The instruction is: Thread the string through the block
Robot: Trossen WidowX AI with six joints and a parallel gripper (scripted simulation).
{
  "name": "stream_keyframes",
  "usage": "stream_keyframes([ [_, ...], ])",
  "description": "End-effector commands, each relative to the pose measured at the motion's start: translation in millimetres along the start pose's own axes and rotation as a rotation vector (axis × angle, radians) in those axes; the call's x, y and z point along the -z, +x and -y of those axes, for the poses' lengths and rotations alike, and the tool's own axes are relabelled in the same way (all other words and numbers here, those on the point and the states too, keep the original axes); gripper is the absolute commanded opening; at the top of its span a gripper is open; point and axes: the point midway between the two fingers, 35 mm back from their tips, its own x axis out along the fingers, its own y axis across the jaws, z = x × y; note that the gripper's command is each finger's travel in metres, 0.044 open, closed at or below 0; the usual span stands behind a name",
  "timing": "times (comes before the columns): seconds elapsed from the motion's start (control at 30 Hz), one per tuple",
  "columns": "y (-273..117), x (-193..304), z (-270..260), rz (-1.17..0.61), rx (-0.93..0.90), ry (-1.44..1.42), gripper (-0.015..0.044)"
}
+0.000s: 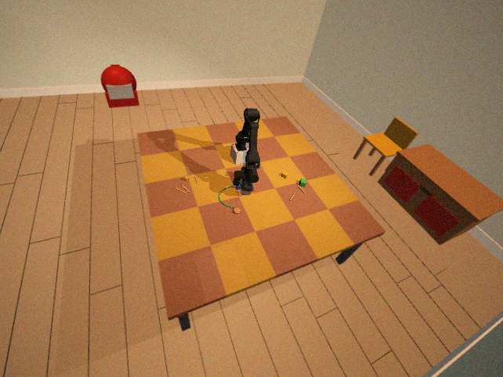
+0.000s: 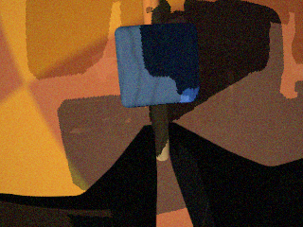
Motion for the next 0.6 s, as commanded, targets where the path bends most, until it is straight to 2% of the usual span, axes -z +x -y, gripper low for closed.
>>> stream_keyframes([
  [0.0, -0.4, 5.8, 0.3, 0.003, 0.001, 0.001, 0.0],
  [0.57, -3.5, 32.1, -0.6, 0.001, -0.003, 0.002, 0.0],
])
